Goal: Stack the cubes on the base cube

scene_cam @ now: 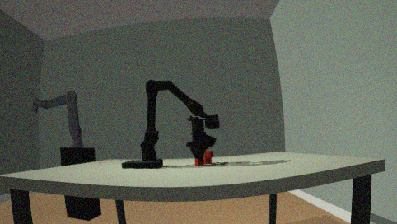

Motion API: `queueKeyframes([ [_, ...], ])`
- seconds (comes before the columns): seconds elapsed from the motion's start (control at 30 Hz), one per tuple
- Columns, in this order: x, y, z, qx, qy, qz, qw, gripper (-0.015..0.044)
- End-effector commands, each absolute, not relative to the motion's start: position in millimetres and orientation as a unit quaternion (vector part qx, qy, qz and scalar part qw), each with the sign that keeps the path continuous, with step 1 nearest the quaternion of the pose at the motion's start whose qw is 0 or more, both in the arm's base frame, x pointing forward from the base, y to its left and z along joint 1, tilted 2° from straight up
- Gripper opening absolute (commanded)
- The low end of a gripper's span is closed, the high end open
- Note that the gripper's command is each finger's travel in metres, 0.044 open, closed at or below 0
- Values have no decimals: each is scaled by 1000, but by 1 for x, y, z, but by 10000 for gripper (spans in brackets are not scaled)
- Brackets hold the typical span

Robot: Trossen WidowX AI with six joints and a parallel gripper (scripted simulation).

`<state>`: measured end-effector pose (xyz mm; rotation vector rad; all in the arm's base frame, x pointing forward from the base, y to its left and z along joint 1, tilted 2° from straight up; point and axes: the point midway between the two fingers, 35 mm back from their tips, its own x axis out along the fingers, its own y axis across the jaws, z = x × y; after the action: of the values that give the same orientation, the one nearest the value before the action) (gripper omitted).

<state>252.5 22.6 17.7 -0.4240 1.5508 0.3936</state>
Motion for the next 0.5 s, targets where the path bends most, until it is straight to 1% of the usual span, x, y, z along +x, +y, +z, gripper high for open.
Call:
queueKeyframes([
  [0.0,255,23,26,-190,688,174,678,105],
  [0.47,260,25,70,-190,688,174,678,105],
])
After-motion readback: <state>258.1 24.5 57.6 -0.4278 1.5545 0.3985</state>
